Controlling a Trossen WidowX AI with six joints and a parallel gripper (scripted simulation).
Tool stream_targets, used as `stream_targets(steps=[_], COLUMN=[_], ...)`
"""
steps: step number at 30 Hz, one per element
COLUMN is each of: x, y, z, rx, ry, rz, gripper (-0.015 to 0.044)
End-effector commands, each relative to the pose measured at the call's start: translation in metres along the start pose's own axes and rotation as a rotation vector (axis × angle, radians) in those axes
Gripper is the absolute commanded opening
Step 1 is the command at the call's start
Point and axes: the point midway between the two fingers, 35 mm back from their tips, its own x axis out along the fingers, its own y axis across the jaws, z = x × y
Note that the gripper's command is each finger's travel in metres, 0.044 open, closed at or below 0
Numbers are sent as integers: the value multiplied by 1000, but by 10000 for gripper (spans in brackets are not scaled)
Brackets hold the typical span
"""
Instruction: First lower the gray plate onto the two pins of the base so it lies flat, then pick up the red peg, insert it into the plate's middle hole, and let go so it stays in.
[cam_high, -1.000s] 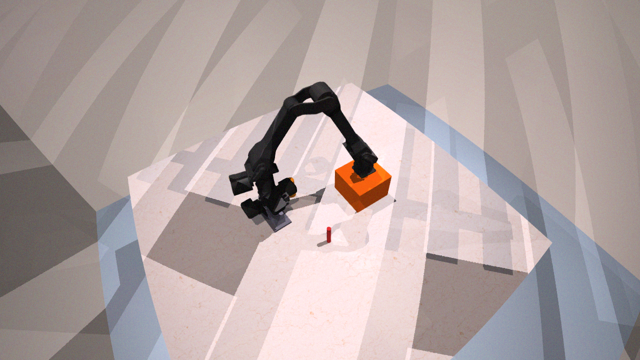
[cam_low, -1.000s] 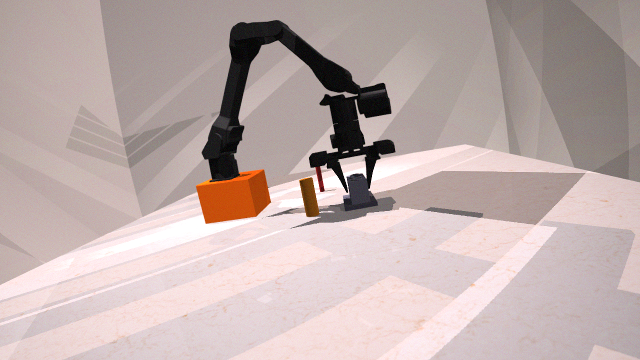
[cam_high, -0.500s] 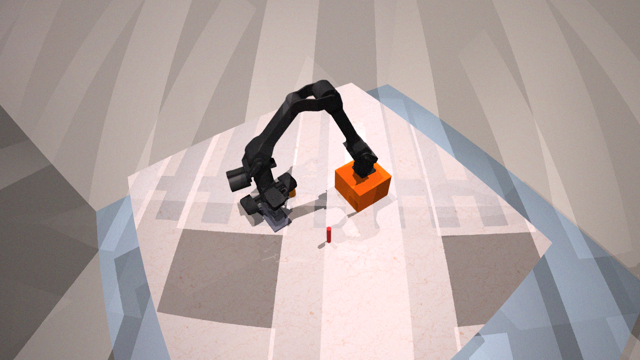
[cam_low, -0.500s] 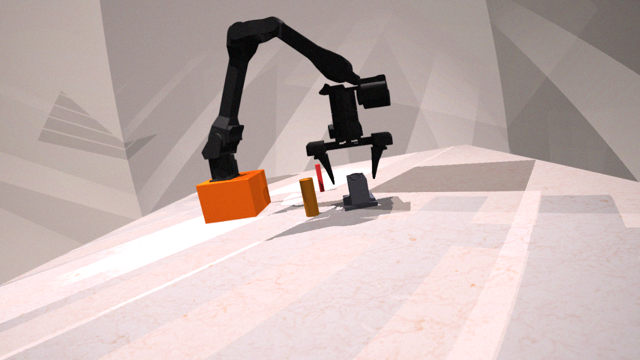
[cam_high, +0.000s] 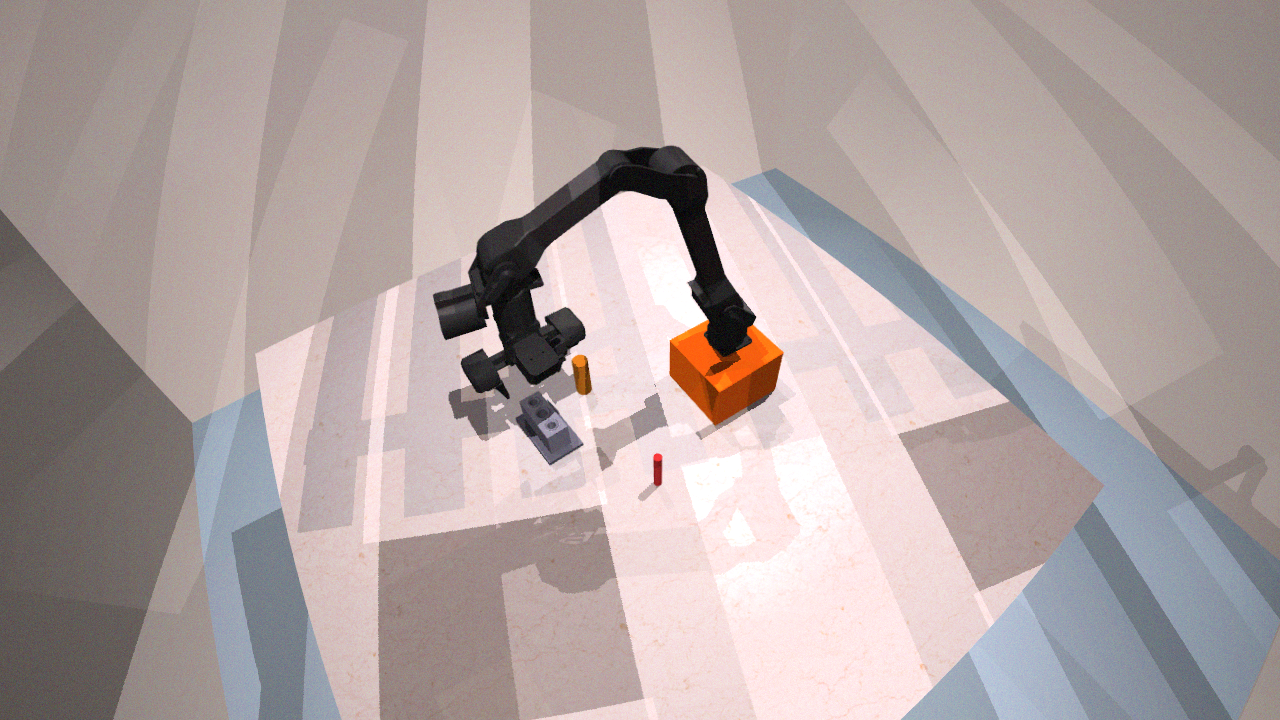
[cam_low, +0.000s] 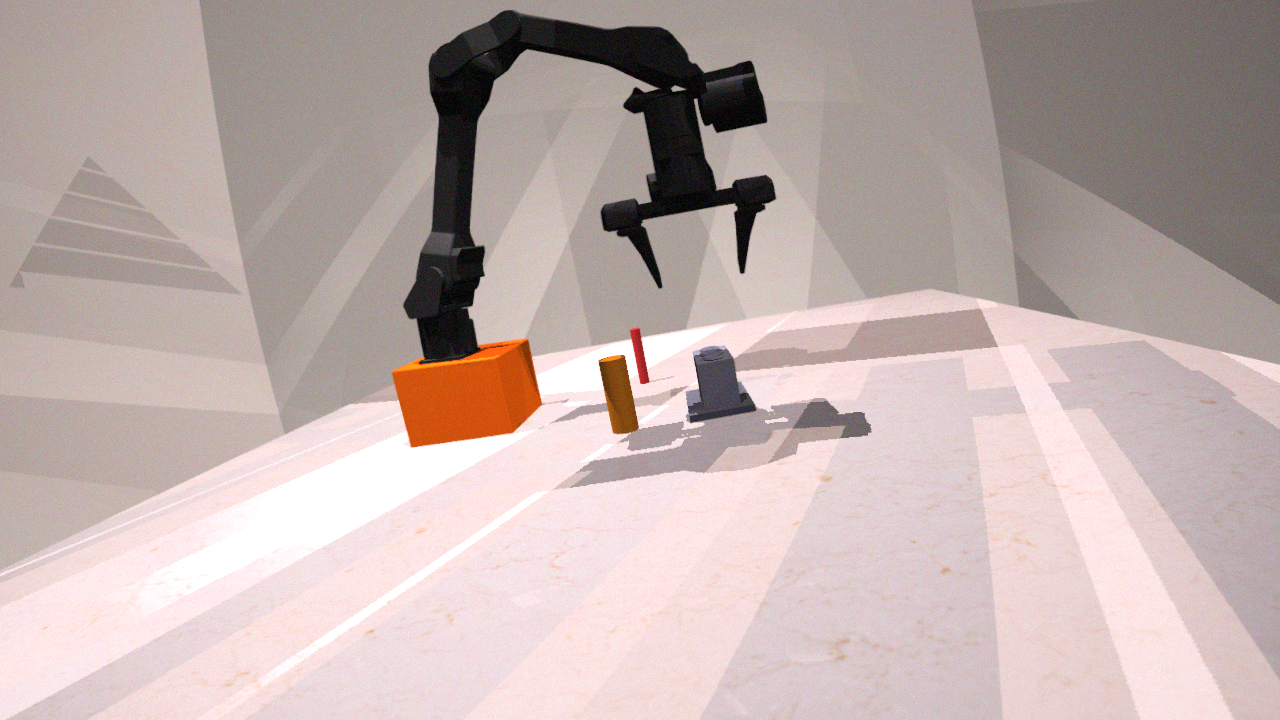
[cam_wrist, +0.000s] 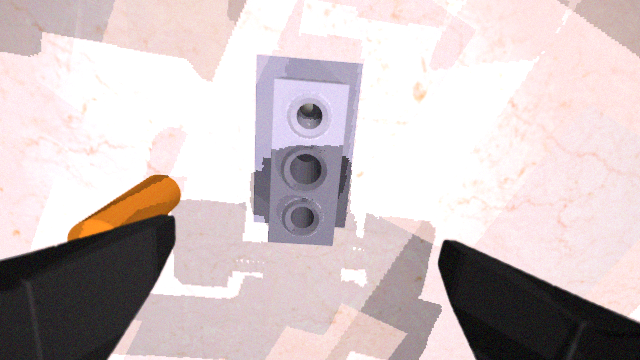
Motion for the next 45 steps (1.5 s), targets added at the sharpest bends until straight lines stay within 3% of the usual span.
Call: stream_targets(steps=[1,14,45], x=[-2,-3,-3], y=[2,28,86], z=[17,102,184], rx=[163,1177,2396], ry=[-4,-5,1], rz=[3,13,25], gripper=[440,440,440])
